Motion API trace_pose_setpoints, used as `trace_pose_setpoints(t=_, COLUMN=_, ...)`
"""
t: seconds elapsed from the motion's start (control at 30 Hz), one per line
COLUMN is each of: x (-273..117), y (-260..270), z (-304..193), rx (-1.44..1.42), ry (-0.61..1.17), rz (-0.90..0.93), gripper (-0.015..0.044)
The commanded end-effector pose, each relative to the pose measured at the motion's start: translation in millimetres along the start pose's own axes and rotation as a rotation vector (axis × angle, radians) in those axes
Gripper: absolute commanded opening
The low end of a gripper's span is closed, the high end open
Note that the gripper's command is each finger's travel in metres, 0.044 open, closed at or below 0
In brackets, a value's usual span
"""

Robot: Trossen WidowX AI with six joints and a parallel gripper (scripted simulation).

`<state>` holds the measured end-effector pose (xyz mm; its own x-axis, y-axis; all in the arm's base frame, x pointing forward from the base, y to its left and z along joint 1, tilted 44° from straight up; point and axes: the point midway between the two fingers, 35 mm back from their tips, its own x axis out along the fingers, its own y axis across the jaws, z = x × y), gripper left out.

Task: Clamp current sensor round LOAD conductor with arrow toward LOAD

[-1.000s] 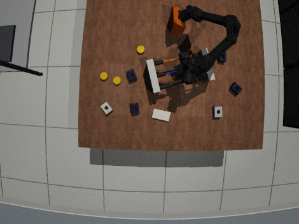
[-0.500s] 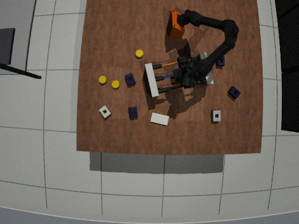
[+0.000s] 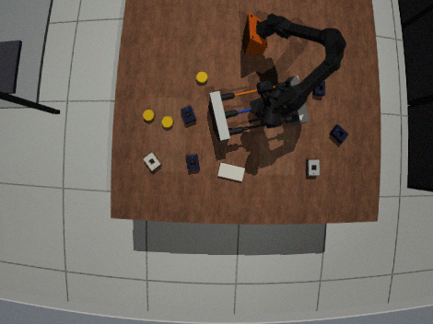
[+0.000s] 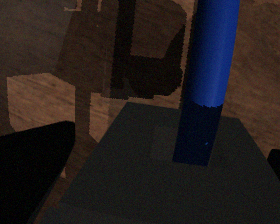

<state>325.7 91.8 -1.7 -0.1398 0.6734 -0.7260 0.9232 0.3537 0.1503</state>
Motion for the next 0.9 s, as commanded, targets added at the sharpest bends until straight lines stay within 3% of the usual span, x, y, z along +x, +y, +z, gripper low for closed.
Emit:
trace_pose_setpoints(t=0.0, x=-26.0, y=2.9, z=1.8, rx=-0.002, ry=-0.002, rz=0.004, gripper=0.0440)
trace_pose_setpoints(t=0.1, x=-82.1, y=1.5, z=0.6, rx=0.001, ry=0.002, rz=0.009, gripper=0.0440)
trace_pose_setpoints(t=0.2, x=-109.7, y=-2.3, z=-2.5, rx=0.001, ry=0.007, rz=0.012, gripper=0.0440)
trace_pose_setpoints(t=0.87, x=-110.3, y=-2.4, z=-2.6, rx=0.001, ry=0.008, rz=0.012, gripper=0.0440)
